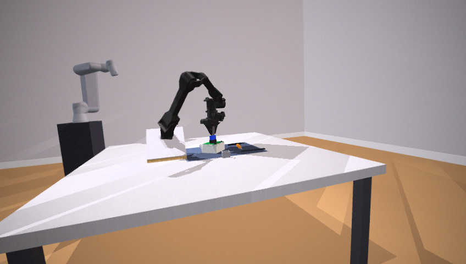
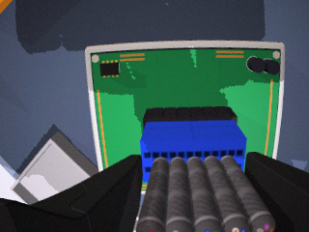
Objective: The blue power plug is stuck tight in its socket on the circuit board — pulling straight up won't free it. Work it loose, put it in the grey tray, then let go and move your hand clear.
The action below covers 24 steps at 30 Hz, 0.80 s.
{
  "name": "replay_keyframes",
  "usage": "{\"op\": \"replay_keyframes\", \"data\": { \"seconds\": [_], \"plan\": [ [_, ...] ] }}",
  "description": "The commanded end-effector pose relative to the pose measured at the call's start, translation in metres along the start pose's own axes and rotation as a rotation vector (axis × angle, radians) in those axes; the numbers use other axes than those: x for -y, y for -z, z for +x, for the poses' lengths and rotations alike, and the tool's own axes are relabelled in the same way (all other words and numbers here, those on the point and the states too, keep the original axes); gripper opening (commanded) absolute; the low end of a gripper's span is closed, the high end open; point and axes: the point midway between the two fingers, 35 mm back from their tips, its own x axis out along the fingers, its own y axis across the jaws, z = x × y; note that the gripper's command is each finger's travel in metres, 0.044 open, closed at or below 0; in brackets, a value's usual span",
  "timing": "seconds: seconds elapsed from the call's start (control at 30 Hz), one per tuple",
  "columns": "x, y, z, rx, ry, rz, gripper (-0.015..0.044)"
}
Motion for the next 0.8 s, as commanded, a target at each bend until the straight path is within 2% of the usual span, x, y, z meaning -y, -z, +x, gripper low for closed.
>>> {"op": "replay_keyframes", "data": {
  "seconds": [0.0, 0.17, 0.5, 0.77],
  "plan": [
    [0.0, -0.001, 0.001, 0.006, 0.002, -0.005, 0.0118],
    [0.0, -0.001, 0.001, 0.006, 0.002, -0.005, 0.0],
    [0.0, -0.001, 0.001, 0.006, 0.002, -0.005, 0.0],
    [-0.004, 0.0, -0.018, 0.006, 0.049, -0.005, 0.0]
  ]
}}
